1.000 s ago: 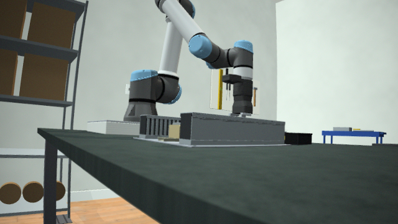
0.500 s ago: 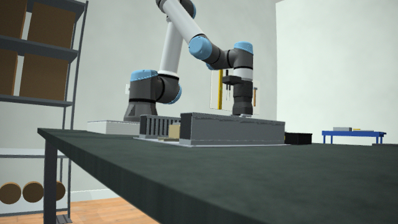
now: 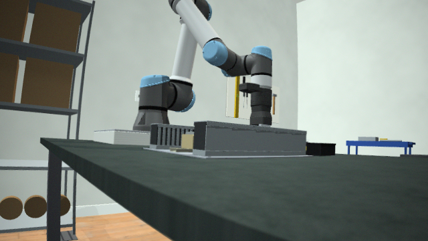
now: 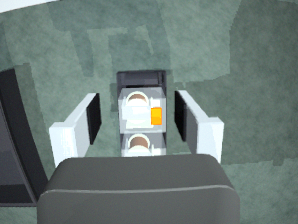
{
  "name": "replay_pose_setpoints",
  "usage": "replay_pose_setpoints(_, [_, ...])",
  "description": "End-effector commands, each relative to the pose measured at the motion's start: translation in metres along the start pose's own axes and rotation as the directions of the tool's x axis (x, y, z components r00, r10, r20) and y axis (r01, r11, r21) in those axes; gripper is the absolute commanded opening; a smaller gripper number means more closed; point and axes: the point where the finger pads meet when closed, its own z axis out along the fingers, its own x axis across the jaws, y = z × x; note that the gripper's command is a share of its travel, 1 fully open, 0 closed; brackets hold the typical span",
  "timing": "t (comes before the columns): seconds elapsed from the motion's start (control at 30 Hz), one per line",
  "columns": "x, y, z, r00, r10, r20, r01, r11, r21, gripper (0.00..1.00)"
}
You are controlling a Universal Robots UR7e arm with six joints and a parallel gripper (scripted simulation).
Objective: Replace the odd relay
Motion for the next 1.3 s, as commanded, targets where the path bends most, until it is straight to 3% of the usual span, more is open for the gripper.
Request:
replay_pose_setpoints(0.0, [0.0032, -0.0007, 0.0088, 1.0, -0.001, -0.004, 0.001, 1.0, 0.001, 1.0])
replay_pose_setpoints(1.27, [0.0048, -0.0007, 0.0102, 1.0, -0.001, -0.004, 0.001, 1.0, 0.001, 1.0])
